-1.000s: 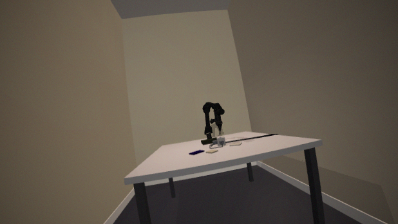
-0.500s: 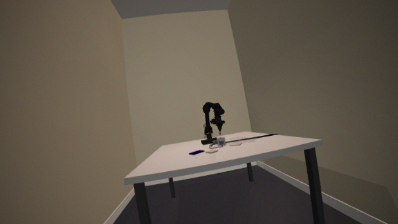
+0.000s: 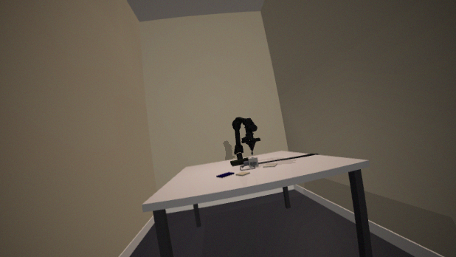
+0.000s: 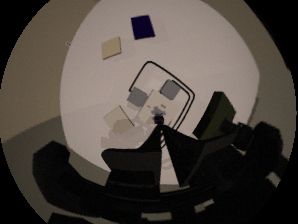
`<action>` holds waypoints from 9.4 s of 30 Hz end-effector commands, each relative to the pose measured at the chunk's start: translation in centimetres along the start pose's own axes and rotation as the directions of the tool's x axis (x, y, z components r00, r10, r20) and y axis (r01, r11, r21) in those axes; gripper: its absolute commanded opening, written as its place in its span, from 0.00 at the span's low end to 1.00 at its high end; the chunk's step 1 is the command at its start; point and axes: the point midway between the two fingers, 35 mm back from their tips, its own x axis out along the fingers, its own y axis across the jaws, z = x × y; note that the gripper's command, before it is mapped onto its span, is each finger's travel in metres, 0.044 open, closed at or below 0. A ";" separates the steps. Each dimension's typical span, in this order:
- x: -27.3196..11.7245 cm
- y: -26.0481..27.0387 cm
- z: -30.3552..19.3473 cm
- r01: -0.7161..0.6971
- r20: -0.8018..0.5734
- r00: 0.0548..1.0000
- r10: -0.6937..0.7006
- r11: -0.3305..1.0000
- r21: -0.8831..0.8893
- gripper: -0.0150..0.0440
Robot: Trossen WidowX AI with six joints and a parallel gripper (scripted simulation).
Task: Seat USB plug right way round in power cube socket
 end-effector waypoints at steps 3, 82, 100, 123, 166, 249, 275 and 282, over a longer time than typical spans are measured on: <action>0.1 0.0 0.0 0.002 -0.001 1.000 -0.002 0.984 -0.178 0.25; 0.1 0.0 0.0 -0.002 -0.001 1.000 -0.002 -0.626 -0.780 0.25; 0.1 0.0 0.0 -0.002 -0.001 1.000 -0.002 -0.784 -0.621 0.25; 0.2 -0.1 0.1 0.000 0.010 1.000 -0.008 -0.783 -0.622 0.25; 0.7 -0.3 0.3 -0.001 0.035 0.999 -0.029 -0.789 -0.614 0.25; 1.7 -0.5 0.5 -0.002 0.068 0.996 -0.054 -0.798 -0.603 0.25; 2.0 -0.5 0.5 -0.002 0.068 0.996 -0.054 -0.798 -0.603 0.25; 2.1 -0.5 0.5 -0.002 0.068 0.996 -0.054 -0.798 -0.603 0.25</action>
